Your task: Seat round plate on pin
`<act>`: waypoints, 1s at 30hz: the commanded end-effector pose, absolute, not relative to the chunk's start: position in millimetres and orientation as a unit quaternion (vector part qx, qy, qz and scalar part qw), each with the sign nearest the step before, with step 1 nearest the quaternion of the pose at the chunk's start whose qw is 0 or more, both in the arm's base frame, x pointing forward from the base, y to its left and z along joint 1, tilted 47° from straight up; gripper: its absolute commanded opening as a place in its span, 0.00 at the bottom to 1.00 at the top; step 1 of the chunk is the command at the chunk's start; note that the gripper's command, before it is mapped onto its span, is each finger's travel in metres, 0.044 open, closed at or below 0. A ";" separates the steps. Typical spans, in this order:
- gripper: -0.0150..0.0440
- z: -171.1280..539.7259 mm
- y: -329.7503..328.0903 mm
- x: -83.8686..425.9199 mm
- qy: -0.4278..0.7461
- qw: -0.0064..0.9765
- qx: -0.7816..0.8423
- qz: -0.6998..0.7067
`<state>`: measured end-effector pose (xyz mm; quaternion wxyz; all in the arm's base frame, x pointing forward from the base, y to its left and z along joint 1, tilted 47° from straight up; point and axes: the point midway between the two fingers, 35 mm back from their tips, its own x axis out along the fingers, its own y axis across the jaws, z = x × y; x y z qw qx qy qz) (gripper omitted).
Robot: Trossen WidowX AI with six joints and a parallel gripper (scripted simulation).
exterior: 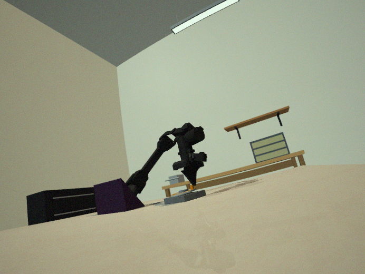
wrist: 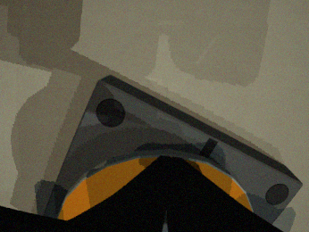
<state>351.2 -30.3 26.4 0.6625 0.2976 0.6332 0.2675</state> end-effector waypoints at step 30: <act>0.25 45.3 -60.5 350.7 0.637 0.662 0.296 0.264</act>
